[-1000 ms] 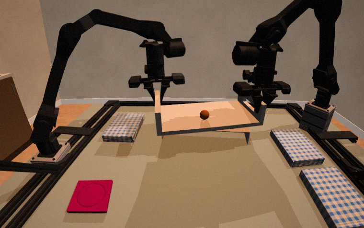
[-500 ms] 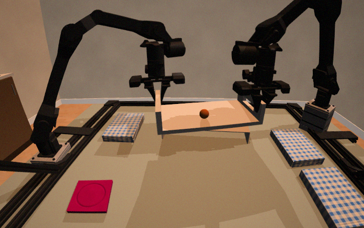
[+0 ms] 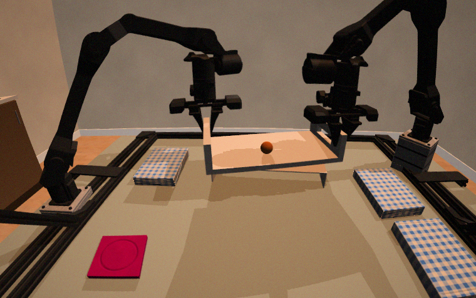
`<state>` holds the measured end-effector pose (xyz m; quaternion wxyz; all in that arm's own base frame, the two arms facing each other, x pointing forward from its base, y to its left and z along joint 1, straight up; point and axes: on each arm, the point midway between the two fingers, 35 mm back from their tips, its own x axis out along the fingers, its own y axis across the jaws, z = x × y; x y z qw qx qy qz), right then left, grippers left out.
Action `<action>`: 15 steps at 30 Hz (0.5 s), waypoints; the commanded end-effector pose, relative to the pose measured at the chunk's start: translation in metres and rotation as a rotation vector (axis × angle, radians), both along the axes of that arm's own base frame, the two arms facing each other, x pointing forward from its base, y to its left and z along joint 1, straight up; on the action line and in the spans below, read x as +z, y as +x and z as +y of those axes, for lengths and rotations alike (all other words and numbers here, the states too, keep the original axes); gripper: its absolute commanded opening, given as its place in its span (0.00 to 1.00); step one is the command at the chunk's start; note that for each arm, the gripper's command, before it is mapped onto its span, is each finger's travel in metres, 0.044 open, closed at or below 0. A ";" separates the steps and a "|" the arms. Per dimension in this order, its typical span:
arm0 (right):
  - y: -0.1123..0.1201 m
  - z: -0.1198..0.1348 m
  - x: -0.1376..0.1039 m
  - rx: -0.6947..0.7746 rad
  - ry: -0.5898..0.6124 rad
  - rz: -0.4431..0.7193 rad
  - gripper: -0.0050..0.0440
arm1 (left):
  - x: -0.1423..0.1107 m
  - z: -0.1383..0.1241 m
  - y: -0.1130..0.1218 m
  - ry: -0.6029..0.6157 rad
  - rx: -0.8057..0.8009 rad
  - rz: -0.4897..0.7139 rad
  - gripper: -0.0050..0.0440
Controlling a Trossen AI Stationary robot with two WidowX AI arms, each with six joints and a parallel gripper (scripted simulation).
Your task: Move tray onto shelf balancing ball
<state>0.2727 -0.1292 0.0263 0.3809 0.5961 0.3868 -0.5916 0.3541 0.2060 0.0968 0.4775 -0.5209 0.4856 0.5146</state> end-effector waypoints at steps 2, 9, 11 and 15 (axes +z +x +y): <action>-0.002 -0.002 0.002 -0.002 -0.022 0.009 0.14 | 0.004 0.003 0.001 0.028 -0.002 -0.003 0.14; -0.003 -0.003 0.002 -0.002 -0.008 0.001 0.14 | 0.003 0.004 0.001 0.012 -0.002 -0.003 0.14; -0.004 -0.004 0.003 -0.002 0.010 -0.012 0.14 | 0.003 0.005 0.002 -0.009 -0.002 0.000 0.14; -0.005 -0.006 0.002 -0.002 -0.009 0.002 0.14 | 0.004 0.008 0.002 0.014 -0.002 -0.003 0.14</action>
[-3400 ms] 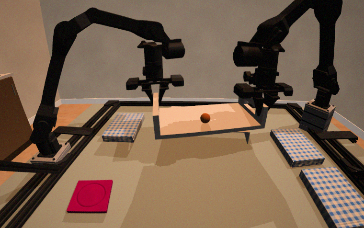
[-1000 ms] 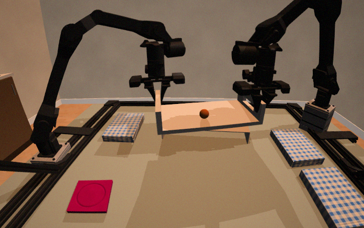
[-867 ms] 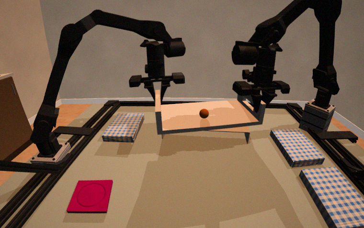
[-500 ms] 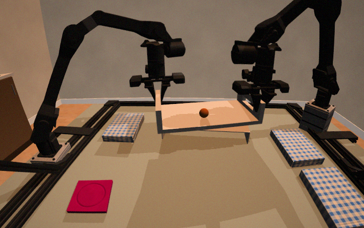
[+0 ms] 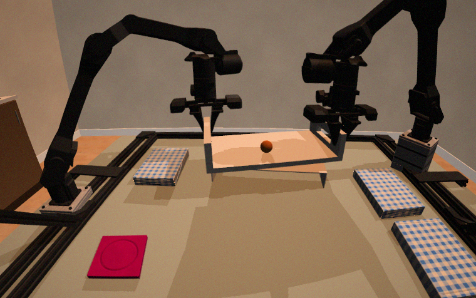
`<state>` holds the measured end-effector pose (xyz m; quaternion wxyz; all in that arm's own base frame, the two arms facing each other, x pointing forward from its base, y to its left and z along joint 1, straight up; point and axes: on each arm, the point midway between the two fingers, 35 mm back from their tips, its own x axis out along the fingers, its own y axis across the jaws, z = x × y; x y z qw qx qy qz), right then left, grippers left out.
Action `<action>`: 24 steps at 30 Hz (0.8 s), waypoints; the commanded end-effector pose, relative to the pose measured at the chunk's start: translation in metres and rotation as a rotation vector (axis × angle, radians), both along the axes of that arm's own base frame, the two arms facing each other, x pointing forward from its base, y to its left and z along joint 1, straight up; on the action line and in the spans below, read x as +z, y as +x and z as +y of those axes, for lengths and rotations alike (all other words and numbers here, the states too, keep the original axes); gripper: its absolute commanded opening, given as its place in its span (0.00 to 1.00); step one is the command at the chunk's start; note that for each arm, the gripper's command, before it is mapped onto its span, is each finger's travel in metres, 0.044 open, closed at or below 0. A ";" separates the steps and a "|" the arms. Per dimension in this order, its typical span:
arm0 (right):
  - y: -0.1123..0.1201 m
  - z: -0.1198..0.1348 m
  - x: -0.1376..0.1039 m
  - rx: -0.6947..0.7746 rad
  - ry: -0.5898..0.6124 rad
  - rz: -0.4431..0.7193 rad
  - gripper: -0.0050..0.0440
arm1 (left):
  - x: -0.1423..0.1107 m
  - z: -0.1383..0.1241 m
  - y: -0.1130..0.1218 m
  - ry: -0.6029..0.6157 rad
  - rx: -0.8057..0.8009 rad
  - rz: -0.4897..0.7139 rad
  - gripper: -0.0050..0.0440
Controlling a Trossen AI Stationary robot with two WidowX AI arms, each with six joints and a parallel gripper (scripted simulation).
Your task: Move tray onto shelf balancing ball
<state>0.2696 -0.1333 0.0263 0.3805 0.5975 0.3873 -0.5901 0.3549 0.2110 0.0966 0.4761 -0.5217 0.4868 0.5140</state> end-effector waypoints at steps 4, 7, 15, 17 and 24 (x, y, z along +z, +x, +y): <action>-0.003 -0.002 0.002 -0.002 -0.023 0.010 0.14 | 0.004 0.004 0.001 0.030 -0.002 -0.004 0.14; -0.003 -0.003 0.002 -0.002 -0.013 0.003 0.14 | 0.004 0.005 0.002 0.018 -0.002 -0.003 0.14; -0.005 -0.006 0.003 -0.002 0.004 -0.008 0.14 | 0.003 0.008 0.002 -0.003 -0.002 -0.001 0.14; -0.006 -0.006 0.002 -0.002 -0.015 0.004 0.14 | 0.004 0.009 0.002 0.020 -0.002 -0.003 0.14; -0.007 -0.008 0.002 -0.002 -0.012 0.004 0.14 | 0.004 0.010 0.003 0.017 -0.002 -0.003 0.14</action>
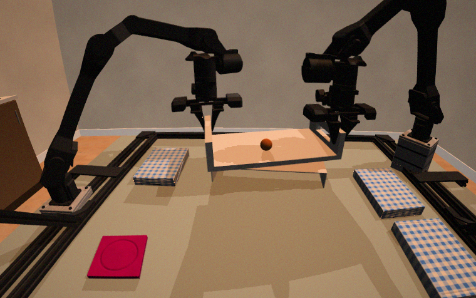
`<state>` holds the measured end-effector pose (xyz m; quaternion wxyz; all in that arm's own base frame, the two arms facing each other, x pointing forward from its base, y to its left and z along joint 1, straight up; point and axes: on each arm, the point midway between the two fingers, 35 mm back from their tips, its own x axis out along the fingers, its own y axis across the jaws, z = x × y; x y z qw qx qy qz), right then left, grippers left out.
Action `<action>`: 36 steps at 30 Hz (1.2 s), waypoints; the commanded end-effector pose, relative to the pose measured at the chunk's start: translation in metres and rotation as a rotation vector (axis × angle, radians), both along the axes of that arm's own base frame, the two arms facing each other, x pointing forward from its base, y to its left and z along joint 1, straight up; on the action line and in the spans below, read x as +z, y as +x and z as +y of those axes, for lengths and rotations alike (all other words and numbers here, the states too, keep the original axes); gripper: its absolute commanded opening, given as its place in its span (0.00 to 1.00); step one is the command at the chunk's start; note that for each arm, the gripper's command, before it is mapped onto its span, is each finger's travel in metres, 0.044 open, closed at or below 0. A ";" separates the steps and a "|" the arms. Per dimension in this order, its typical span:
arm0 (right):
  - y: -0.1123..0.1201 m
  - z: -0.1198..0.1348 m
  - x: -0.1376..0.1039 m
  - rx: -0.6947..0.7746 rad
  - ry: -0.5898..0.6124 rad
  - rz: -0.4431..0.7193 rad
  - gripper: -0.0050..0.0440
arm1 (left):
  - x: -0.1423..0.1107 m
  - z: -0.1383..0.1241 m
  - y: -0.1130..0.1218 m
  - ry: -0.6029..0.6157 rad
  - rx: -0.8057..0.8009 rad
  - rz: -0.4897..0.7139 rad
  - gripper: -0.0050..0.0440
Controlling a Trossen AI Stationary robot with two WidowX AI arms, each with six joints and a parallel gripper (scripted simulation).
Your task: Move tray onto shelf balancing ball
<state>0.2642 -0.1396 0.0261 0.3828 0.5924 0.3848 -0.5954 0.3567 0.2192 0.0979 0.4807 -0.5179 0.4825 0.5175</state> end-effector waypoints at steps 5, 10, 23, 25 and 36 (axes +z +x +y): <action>-0.002 -0.002 0.003 -0.002 0.010 -0.010 0.14 | 0.002 0.003 0.001 -0.009 -0.002 -0.002 0.14; -0.004 -0.005 0.002 -0.002 -0.003 -0.004 0.14 | 0.003 0.006 0.001 0.005 -0.002 -0.001 0.14; -0.006 -0.007 0.003 -0.002 0.016 -0.016 0.14 | 0.002 0.009 0.002 -0.017 -0.002 0.001 0.14; -0.006 -0.008 0.002 -0.002 0.004 -0.009 0.14 | 0.003 0.010 0.002 -0.003 -0.002 0.000 0.14; -0.007 -0.009 0.003 -0.002 0.003 -0.007 0.14 | 0.002 0.011 0.002 -0.002 -0.002 -0.002 0.14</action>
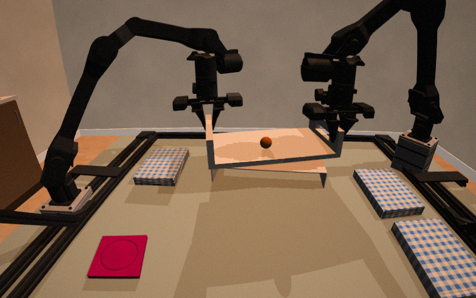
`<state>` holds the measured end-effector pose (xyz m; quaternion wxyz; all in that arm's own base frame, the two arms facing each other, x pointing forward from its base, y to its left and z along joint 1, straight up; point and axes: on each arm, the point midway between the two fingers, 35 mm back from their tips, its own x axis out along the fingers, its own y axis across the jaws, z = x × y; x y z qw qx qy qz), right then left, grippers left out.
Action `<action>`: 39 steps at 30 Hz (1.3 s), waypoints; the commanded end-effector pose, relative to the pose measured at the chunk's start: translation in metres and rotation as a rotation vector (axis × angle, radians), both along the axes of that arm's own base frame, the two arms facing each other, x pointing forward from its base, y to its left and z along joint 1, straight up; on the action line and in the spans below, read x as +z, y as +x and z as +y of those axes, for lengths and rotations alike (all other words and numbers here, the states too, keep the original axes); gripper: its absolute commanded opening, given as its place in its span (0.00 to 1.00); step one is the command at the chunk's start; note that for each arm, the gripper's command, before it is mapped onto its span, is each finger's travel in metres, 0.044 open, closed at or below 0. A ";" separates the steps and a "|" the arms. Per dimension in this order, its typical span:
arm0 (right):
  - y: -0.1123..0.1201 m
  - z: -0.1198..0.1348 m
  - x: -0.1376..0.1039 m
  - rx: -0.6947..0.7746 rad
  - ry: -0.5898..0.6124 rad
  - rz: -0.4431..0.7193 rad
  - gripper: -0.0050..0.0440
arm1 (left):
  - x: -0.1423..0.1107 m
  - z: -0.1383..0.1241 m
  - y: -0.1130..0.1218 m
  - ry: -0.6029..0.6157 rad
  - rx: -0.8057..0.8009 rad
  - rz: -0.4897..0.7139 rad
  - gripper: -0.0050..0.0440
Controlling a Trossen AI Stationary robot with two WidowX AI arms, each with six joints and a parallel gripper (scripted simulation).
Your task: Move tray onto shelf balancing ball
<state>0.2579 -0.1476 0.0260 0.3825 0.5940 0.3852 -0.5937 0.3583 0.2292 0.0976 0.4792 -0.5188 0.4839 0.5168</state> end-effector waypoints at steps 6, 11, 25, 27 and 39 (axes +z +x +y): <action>-0.001 -0.001 0.002 -0.002 0.002 -0.008 0.14 | 0.003 0.001 0.001 -0.001 -0.002 0.000 0.14; -0.001 -0.001 -0.002 -0.002 0.002 -0.008 0.14 | -0.002 0.001 0.001 -0.001 -0.002 0.000 0.14; -0.001 -0.001 -0.005 -0.002 0.001 -0.005 0.14 | -0.005 0.001 0.001 0.002 -0.002 -0.002 0.14; -0.001 -0.001 -0.007 -0.002 0.001 -0.005 0.14 | -0.005 0.001 0.001 0.002 -0.002 -0.002 0.14; -0.001 0.000 -0.008 -0.002 -0.002 -0.009 0.14 | -0.006 0.001 0.001 0.002 -0.002 0.003 0.14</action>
